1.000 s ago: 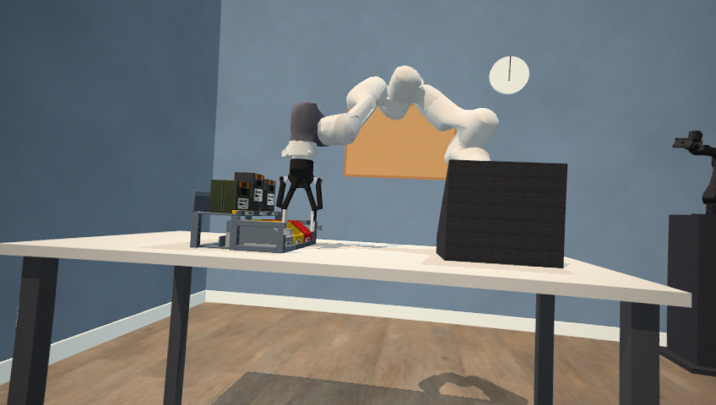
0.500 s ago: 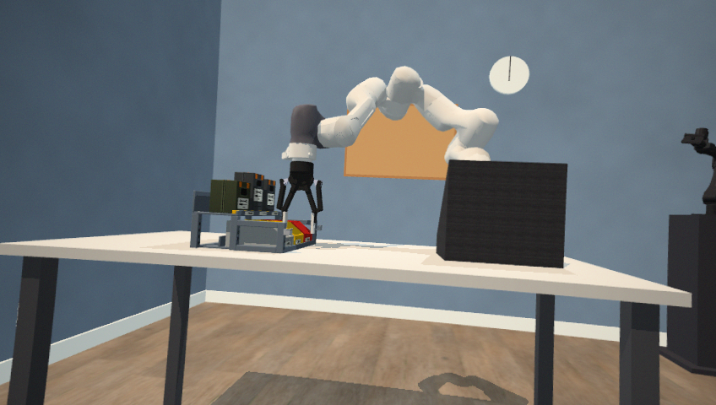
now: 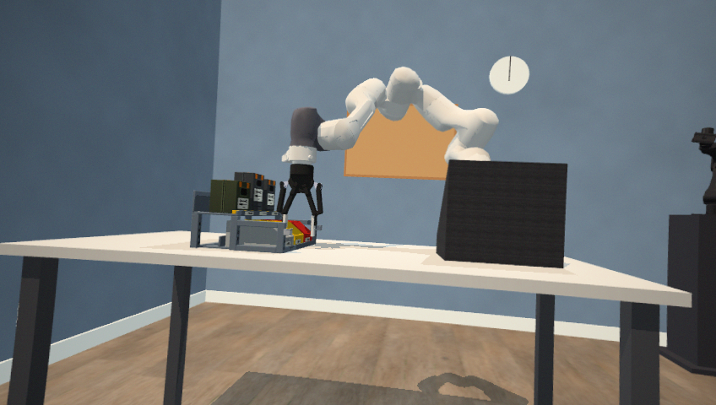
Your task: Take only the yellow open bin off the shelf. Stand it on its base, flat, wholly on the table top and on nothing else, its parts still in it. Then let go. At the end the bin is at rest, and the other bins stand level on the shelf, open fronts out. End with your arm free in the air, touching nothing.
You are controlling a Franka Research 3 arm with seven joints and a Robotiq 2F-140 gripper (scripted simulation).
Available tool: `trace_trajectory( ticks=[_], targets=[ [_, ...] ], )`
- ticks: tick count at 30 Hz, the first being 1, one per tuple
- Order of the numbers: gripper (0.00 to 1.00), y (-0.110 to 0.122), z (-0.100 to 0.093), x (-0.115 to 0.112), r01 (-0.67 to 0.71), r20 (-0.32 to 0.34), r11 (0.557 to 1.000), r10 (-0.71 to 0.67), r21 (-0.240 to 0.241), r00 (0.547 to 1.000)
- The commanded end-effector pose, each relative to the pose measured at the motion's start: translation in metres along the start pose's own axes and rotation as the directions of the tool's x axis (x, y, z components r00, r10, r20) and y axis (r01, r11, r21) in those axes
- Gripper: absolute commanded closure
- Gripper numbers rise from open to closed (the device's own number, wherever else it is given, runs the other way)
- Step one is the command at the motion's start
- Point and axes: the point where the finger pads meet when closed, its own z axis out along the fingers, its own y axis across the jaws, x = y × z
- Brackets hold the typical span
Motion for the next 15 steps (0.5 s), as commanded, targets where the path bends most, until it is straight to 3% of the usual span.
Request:
trace_trajectory(
  ticks=[1,15],
  targets=[
    [0.43,-0.0013,0.0026,-0.0001,-0.003,0.001,1.0,0.003,0.002,1.0],
    [0.43,-0.0031,0.0067,-0.0002,-0.006,0.002,1.0,0.006,0.004,1.0]
  ],
)
